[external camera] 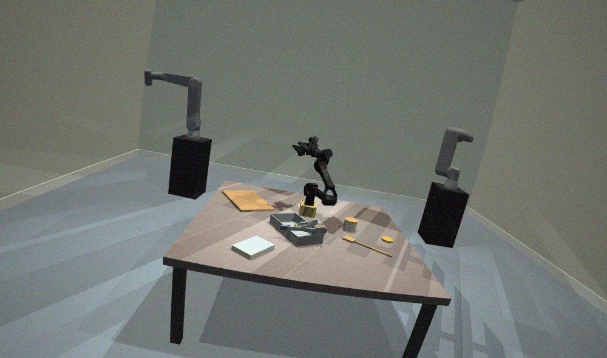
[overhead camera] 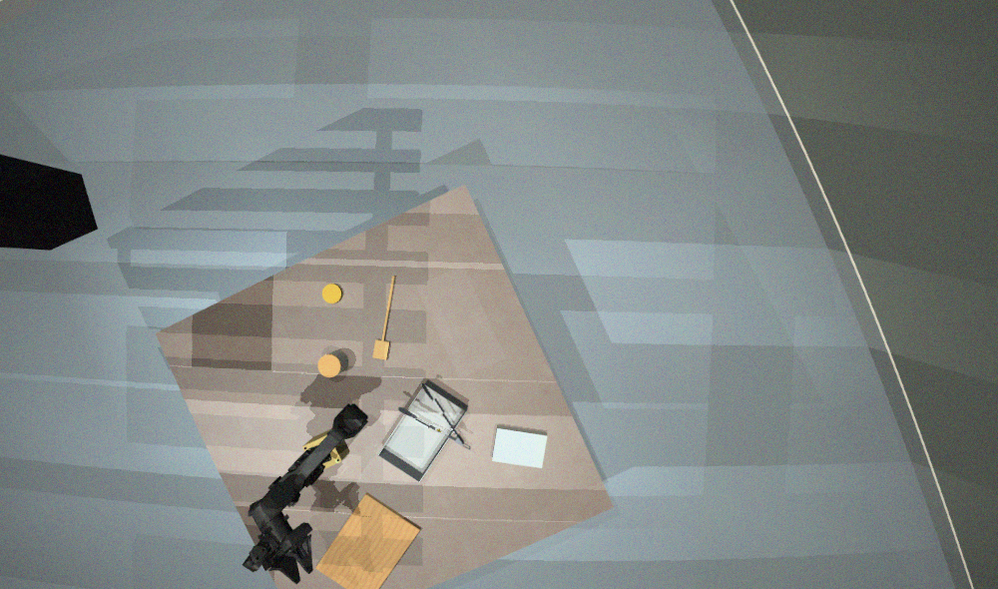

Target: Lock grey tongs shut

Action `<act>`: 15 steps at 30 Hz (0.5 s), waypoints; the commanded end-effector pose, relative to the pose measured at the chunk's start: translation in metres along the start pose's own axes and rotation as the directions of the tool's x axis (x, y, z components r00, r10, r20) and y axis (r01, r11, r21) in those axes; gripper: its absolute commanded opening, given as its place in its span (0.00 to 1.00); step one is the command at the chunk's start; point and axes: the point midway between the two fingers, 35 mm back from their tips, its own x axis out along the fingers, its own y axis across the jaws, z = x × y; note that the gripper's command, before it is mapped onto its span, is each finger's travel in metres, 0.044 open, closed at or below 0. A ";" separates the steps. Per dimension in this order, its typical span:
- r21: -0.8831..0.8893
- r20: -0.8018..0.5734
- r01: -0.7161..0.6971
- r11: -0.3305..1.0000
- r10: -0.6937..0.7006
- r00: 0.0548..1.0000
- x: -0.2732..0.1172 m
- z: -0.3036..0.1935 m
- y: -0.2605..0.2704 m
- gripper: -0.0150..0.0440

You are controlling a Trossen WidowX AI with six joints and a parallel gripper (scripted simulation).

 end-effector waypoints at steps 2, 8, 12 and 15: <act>0.006 0.001 -0.005 1.000 0.005 1.000 0.000 0.001 0.000 1.00; 0.178 0.021 -0.091 0.980 0.089 0.996 0.007 0.031 0.000 1.00; 0.339 0.014 -0.141 0.930 0.145 0.989 0.022 0.052 -0.007 1.00; 0.450 0.011 -0.162 0.878 0.176 0.984 0.035 0.061 -0.012 1.00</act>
